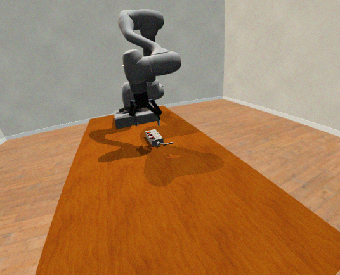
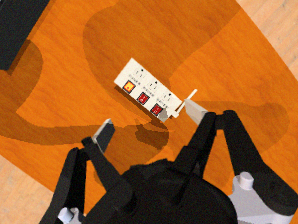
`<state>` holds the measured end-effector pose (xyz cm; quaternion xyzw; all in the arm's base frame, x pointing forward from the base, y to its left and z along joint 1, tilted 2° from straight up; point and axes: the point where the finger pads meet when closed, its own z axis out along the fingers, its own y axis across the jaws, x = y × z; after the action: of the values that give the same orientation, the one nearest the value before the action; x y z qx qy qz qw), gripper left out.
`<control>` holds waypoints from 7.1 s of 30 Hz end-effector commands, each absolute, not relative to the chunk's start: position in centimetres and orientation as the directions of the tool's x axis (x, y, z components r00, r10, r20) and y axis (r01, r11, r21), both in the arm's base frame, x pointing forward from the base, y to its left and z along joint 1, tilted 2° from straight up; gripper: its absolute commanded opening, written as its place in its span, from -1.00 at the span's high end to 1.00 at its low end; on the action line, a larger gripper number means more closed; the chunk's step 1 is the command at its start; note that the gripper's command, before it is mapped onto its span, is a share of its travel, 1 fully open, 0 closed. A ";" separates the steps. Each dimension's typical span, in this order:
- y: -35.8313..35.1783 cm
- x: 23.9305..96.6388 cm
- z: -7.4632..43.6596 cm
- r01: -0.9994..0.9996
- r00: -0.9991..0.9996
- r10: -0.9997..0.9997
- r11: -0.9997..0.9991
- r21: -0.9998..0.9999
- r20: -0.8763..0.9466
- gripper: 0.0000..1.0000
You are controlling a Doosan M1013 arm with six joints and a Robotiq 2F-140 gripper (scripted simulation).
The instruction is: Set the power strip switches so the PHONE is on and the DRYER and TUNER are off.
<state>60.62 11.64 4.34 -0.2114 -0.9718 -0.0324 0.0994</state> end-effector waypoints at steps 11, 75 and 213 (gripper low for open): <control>17.3 57.8 9.3 -0.151 -0.988 -0.151 0.988 0.018 0.031 -1.00; 10.7 53.2 4.2 -0.185 -0.982 -0.185 0.983 0.023 0.028 1.00; 10.8 53.0 -0.2 -0.185 -0.982 -0.185 0.983 0.023 0.028 1.00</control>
<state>53.09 10.79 -0.04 0.0912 -0.9957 -0.0087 0.0153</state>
